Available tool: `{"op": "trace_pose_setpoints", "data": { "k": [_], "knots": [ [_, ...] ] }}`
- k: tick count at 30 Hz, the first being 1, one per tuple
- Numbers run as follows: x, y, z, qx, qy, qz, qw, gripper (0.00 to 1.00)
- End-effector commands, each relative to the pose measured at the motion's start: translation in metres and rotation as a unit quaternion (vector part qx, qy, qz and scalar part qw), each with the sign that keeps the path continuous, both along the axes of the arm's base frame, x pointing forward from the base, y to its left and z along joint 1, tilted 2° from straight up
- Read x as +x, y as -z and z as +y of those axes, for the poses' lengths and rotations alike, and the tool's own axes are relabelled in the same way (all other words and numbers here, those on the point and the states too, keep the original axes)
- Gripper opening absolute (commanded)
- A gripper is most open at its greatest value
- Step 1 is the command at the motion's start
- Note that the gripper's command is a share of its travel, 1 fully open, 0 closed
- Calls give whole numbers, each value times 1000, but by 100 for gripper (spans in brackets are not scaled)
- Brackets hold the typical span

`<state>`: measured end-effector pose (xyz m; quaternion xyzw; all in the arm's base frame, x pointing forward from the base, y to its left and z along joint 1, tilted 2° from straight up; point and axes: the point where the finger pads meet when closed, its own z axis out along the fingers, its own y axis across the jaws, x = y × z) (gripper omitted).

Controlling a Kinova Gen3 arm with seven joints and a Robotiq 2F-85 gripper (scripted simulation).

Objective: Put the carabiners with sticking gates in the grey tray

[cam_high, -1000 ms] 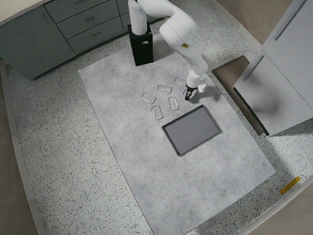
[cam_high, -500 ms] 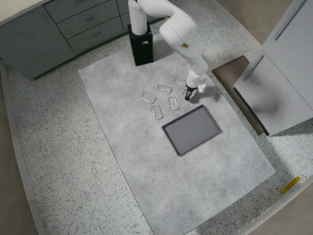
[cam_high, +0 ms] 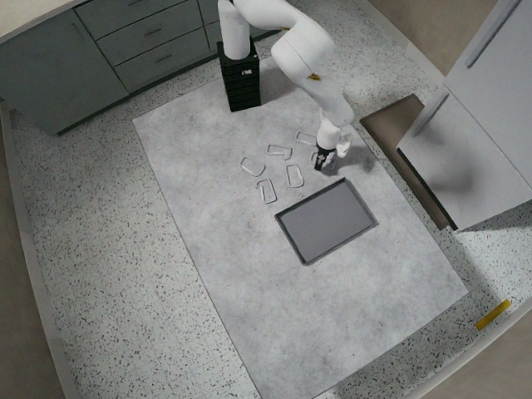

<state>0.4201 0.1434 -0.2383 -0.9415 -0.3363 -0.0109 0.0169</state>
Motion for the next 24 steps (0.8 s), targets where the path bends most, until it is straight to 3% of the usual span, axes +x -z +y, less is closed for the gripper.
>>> {"op": "trace_pose_setpoints", "data": {
  "k": [1, 6, 7, 10, 24],
  "knots": [
    [1, -1, 0, 0, 0, -1, 1000, 100],
    [1, -1, 0, 0, 0, -1, 1000, 100],
    [-1, -71, -2, 0, 0, -1, 1000, 100],
    [-2, -85, -3, 0, 0, -1, 1000, 100],
    [-2, -82, 0, 2, 1, -1, 1000, 100]
  ]
}}
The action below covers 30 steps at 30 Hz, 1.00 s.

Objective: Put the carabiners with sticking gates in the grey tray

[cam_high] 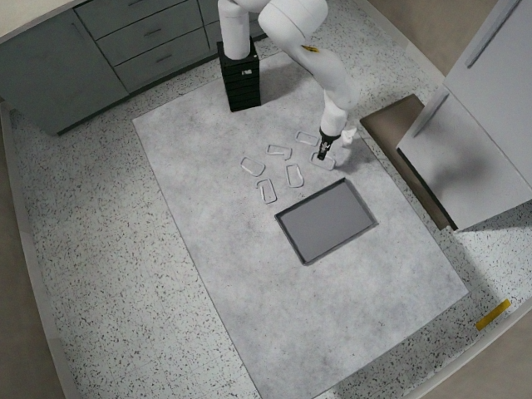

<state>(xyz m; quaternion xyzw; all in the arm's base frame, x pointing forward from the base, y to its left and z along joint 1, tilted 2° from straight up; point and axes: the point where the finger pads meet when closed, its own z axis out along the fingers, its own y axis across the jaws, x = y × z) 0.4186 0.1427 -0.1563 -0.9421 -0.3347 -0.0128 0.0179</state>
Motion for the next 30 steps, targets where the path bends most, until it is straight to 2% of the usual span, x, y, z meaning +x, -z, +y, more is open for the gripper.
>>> {"op": "trace_pose_setpoints", "data": {
  "k": [1, 16, 17, 30],
  "knots": [
    [-1, 0, 1, 0, 0, 0, 1000, 100],
    [-1, 0, 1, 0, 0, 0, 1000, 100],
    [-37, -7, -46, -1, -37, -1, 999, 100],
    [-37, -7, -46, -1, -37, -1, 999, 100]
  ]
}}
